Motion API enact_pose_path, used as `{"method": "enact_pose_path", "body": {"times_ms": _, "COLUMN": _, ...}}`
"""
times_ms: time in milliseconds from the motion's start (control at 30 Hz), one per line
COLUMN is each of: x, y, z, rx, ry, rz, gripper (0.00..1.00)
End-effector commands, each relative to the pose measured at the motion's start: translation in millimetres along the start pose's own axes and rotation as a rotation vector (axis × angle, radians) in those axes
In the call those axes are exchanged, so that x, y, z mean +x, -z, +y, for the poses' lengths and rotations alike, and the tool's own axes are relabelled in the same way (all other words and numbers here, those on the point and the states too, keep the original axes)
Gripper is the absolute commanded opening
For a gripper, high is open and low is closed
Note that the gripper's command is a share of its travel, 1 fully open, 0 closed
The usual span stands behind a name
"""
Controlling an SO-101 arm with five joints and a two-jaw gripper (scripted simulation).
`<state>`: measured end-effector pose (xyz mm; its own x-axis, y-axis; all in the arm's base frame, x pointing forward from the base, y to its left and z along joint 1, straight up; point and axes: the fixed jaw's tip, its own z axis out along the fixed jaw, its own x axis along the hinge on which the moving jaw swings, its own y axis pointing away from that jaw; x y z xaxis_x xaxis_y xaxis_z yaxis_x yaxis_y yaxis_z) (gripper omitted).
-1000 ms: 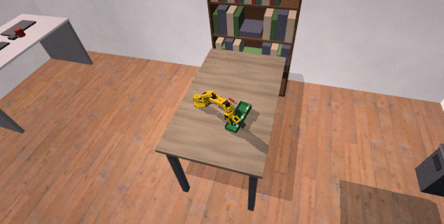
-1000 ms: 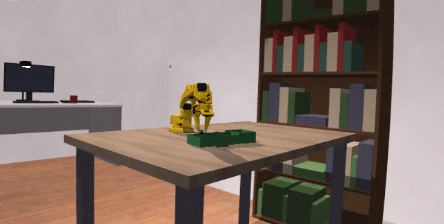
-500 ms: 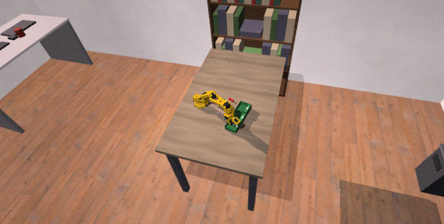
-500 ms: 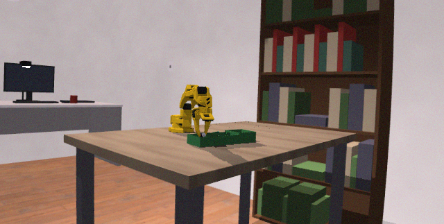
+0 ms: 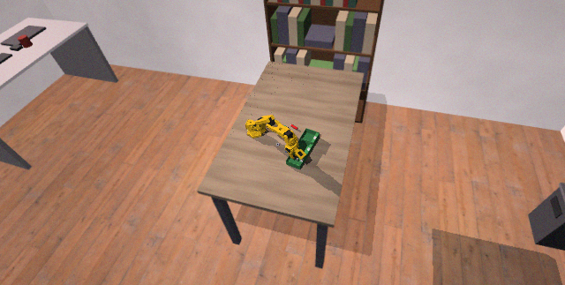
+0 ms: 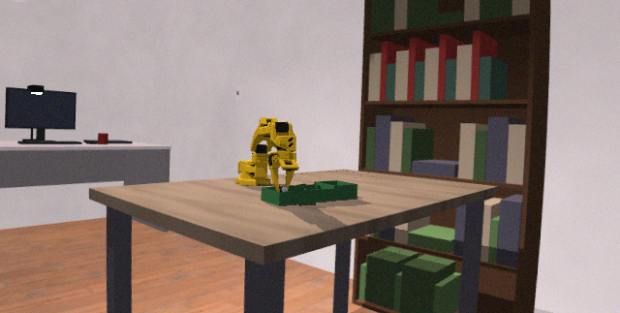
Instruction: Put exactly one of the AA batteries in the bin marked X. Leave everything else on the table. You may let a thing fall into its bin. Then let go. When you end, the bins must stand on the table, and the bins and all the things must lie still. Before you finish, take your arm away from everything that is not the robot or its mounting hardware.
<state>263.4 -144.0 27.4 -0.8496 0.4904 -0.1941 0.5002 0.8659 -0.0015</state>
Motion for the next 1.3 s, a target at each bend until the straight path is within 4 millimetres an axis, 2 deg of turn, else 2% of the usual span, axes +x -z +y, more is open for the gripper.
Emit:
{"method": "enact_pose_path", "body": {"times_ms": 0, "x": -13.4, "y": 19.0, "z": -2.4, "rx": 0.001, "ry": -0.016, "rz": -0.101, "gripper": 0.0}}
{"method": "enact_pose_path", "body": {"times_ms": 400, "x": -13.2, "y": 18.3, "z": -2.4, "rx": 0.001, "ry": -0.016, "rz": -0.101, "gripper": 0.01}}
{"method": "enact_pose_path", "body": {"times_ms": 1000, "x": -13.2, "y": 18.3, "z": -2.4, "rx": 0.001, "ry": -0.016, "rz": -0.101, "gripper": 0.14}}
{"method": "enact_pose_path", "body": {"times_ms": 1267, "x": -13.2, "y": 18.3, "z": -2.4, "rx": 0.001, "ry": -0.016, "rz": -0.101, "gripper": 0.16}}
